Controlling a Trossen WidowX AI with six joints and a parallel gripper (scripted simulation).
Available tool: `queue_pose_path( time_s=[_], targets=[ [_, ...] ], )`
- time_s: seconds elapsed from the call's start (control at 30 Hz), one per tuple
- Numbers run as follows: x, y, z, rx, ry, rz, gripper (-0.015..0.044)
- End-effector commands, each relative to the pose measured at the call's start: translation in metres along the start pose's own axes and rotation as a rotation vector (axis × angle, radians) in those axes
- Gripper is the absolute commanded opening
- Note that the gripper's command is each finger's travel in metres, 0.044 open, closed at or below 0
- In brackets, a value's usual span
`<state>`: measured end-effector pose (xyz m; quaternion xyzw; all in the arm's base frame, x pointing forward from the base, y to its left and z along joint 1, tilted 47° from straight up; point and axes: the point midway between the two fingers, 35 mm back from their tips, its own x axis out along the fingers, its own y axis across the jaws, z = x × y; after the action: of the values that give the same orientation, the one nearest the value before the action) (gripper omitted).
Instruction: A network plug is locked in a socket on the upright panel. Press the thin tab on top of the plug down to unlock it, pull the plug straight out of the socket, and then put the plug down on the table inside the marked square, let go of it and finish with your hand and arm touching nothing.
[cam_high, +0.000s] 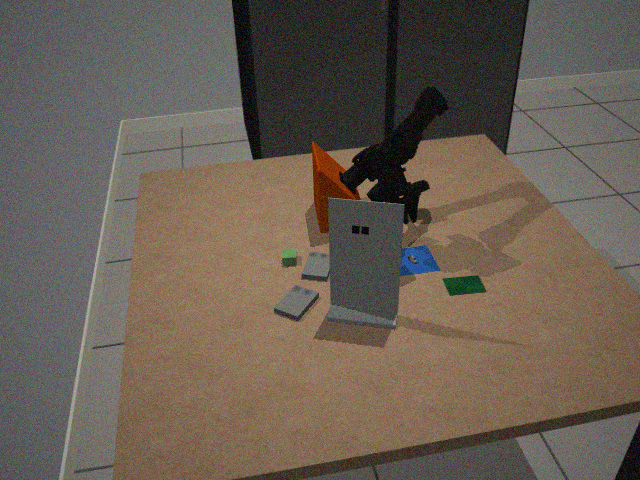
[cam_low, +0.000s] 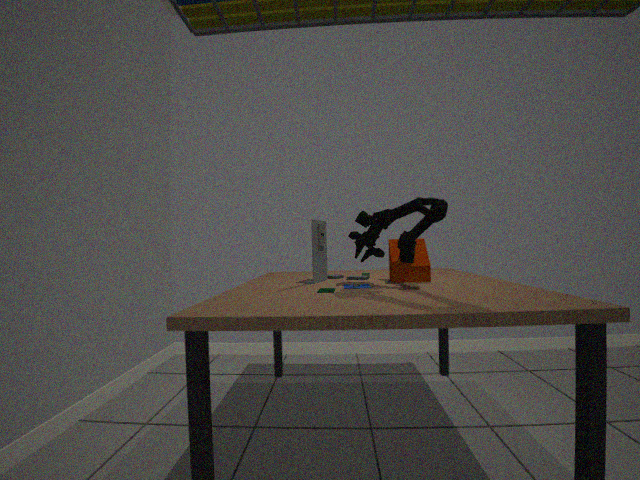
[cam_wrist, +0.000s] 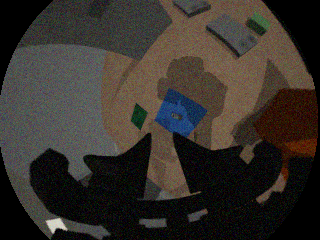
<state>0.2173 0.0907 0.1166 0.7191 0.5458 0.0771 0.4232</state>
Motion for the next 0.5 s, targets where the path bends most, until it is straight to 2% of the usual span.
queue_pose_path(
  time_s=[0.0, 0.47],
  targets=[
    [-0.004, 0.003, 0.003, -0.001, -0.009, -0.006, 0.0156],
    [-0.028, 0.018, 0.008, -0.004, -0.027, -0.028, 0.0156]
  ],
)
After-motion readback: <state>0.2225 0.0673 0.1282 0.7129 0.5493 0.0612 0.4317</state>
